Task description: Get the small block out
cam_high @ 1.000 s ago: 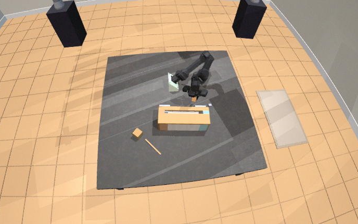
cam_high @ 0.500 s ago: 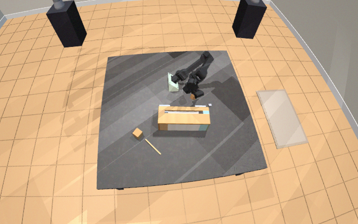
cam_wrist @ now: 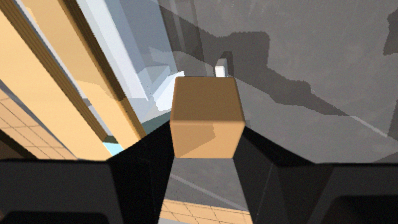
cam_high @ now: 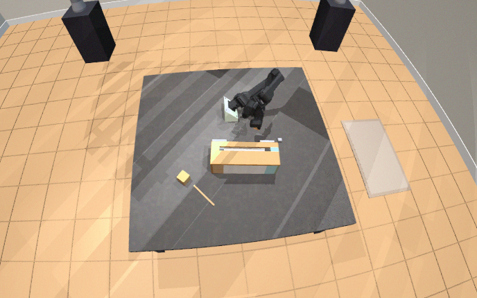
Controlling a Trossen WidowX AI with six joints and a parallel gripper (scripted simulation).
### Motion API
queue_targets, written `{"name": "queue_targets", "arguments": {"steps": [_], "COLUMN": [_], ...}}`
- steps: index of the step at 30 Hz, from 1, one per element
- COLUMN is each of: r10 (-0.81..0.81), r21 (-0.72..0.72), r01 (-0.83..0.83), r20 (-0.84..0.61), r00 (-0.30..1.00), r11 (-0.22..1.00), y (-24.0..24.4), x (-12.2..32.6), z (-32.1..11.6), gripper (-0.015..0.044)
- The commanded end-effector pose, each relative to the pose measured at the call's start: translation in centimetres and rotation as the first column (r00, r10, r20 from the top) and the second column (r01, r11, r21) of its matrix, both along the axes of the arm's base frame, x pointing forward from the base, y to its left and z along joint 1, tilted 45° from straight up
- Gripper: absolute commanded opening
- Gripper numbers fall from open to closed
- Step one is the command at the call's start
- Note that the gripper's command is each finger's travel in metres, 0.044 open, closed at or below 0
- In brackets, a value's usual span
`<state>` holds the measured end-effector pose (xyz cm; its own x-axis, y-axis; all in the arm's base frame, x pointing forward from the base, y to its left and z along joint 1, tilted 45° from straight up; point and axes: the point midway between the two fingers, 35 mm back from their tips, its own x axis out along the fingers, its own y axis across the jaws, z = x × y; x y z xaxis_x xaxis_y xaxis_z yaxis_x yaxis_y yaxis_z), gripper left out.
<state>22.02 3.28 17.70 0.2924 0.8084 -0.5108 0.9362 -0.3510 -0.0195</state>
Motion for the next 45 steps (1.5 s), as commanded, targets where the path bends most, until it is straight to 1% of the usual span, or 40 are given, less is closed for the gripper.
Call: {"name": "queue_targets", "arguments": {"steps": [1, 6, 12, 14, 45], "r10": [-0.091, -0.189, -0.267, -0.278, -0.279], "r21": [0.064, 0.127, 0.173, 0.178, 0.179], "r01": [0.1, 0.235, 0.398, 0.433, 0.437], "r20": [-0.125, -0.299, -0.502, -0.545, -0.55], "r00": [0.988, 0.935, 0.822, 0.791, 0.787], "r11": [0.993, 0.964, 0.901, 0.884, 0.882], "y": [-0.3, -0.7, -1.3, -1.4, -1.4], "x": [0.0, -0.2, -0.3, -0.3, -0.3], "z": [0.4, 0.7, 1.1, 1.2, 1.2], "gripper": [0.0, 0.0, 0.0, 0.0, 0.0]}}
